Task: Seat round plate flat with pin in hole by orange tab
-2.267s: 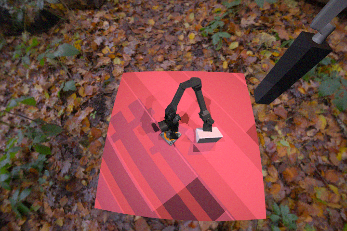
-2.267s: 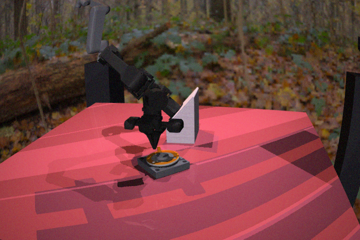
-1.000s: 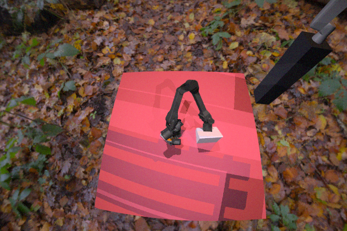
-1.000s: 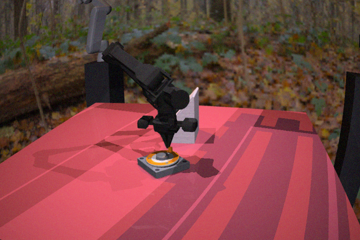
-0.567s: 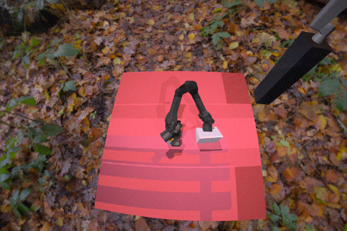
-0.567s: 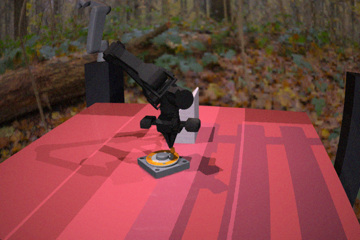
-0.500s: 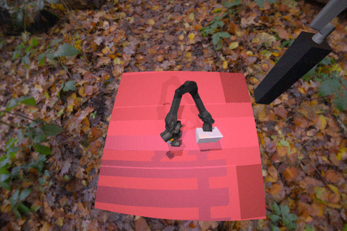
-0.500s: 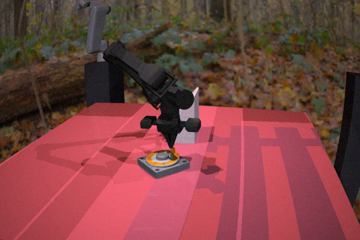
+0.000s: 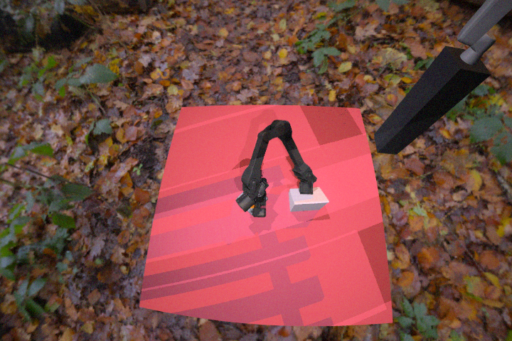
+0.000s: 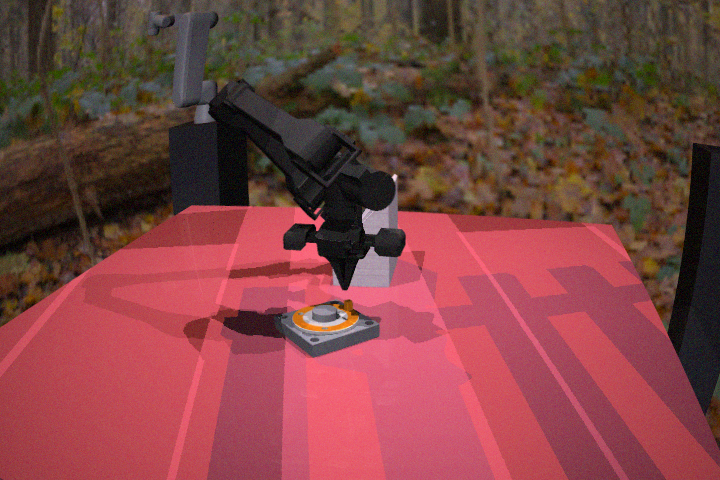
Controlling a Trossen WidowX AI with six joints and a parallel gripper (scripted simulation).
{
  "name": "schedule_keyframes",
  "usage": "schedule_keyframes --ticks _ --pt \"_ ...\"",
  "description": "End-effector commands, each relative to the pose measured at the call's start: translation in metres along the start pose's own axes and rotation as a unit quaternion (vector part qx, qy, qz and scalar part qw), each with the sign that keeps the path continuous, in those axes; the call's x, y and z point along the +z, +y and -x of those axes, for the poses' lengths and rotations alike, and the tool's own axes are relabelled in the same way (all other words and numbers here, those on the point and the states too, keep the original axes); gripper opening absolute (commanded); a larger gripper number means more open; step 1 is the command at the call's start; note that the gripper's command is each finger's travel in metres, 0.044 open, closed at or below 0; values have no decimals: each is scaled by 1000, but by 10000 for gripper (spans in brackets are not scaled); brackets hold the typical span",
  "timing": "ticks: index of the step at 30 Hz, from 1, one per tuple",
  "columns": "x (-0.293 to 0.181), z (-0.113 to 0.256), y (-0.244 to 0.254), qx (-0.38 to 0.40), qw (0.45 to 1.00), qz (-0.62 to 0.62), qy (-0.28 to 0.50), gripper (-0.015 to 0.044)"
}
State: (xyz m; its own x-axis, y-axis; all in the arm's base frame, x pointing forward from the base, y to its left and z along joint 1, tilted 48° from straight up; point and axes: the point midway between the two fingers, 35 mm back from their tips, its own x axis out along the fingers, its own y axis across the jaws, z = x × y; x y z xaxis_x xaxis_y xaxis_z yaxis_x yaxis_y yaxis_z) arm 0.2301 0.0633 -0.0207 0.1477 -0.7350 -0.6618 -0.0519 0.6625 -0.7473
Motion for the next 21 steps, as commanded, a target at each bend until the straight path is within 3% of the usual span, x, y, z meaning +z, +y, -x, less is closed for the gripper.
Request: schedule_keyframes --ticks 1,21 --pt "1 23 0 7 1000 -7 -4 0" --pt "-1 24 0 3 1000 0 -6 0"
